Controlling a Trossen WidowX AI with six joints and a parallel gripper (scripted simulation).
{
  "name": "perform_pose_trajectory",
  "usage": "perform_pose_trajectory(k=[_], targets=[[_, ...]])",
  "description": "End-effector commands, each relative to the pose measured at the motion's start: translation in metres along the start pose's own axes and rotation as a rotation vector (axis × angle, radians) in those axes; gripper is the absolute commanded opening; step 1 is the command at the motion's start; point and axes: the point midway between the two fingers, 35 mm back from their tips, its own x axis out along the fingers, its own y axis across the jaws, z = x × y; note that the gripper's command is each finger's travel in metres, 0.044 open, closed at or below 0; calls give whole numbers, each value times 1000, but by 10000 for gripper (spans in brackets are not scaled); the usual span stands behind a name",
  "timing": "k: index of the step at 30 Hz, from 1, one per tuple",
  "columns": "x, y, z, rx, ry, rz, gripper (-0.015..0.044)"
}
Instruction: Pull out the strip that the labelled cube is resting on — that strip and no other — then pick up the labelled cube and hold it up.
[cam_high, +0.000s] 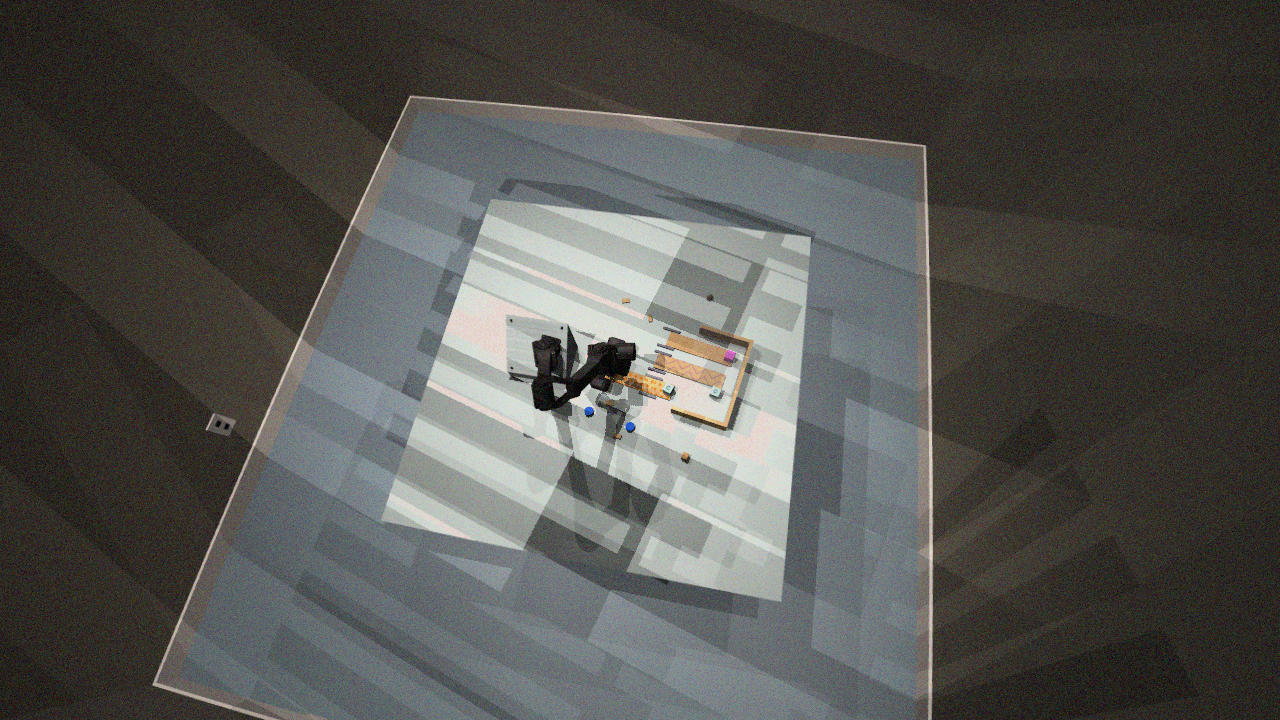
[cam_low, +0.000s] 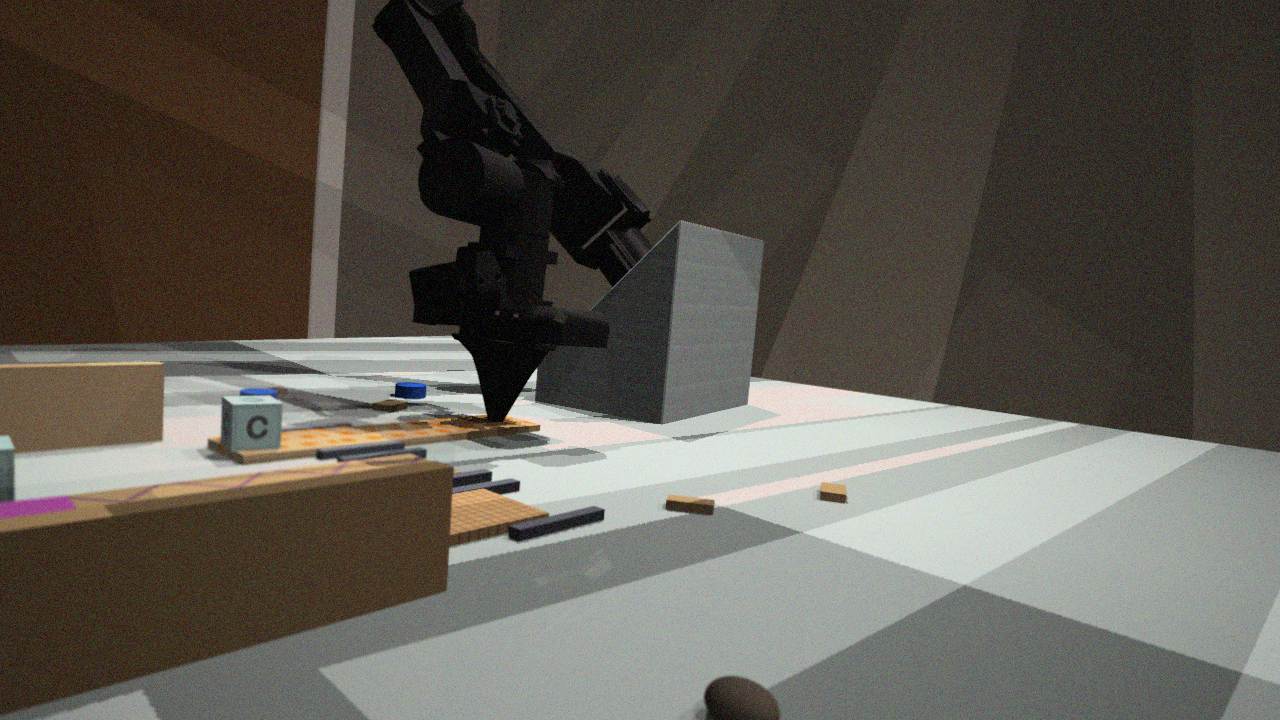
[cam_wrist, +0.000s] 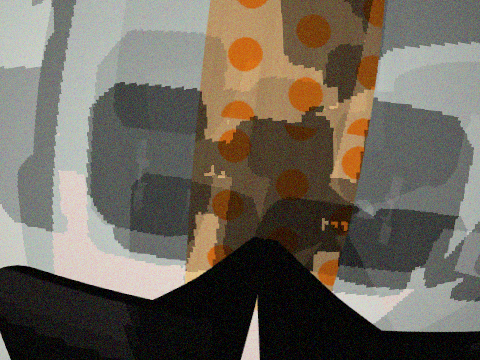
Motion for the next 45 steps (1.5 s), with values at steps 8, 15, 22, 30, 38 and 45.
perform_pose_trajectory(k=[8, 15, 22, 30, 38, 45], targets=[[5, -3, -19, -12, 40, -2, 0], [5, -3, -19, -12, 40, -2, 0], [5, -3, -19, -12, 40, -2, 0], [5, -3, -19, -12, 40, -2, 0], [5, -3, -19, -12, 40, -2, 0], [-25, 2, -3, -7, 25, 4, 0]])
